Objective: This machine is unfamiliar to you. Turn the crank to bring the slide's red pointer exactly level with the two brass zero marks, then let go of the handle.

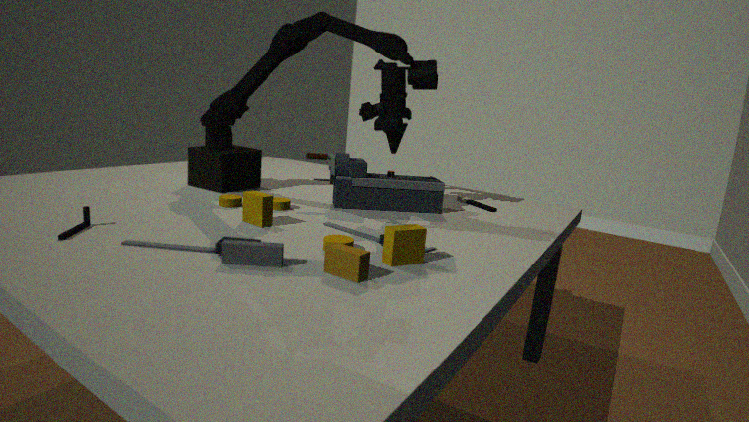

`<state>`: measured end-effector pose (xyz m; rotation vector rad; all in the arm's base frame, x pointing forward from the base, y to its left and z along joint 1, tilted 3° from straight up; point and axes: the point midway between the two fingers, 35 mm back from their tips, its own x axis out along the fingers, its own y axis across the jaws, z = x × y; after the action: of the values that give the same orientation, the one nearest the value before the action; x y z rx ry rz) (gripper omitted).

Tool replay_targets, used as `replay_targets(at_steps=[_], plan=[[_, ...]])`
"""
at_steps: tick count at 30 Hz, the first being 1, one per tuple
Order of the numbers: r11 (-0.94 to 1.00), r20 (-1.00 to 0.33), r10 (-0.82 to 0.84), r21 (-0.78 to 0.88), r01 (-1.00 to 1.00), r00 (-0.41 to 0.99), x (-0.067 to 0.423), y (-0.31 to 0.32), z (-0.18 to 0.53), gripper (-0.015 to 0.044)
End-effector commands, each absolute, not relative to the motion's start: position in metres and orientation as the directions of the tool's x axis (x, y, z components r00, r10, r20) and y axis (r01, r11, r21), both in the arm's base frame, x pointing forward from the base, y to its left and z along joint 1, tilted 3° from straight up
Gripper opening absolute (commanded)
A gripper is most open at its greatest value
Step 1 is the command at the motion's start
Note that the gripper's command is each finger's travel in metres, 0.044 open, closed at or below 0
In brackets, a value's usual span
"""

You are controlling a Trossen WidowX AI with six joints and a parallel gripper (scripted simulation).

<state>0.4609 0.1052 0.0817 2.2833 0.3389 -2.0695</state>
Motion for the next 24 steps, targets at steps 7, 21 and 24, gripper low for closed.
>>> replay_targets(at_steps=[7, 21, 24], plan=[[-0.975, -0.987, 0.133, -0.115, 0.189, 0.085, 0.4609, 0.1052, 0.0817, 0.0], [-0.975, -0.987, 0.133, -0.115, 0.189, 0.085, 0.4609, 0.1052, 0.0817, 0.0263], [-0.975, -0.987, 0.133, -0.115, 0.189, 0.085, 0.4609, 0.1052, 0.0817, 0.0341]])
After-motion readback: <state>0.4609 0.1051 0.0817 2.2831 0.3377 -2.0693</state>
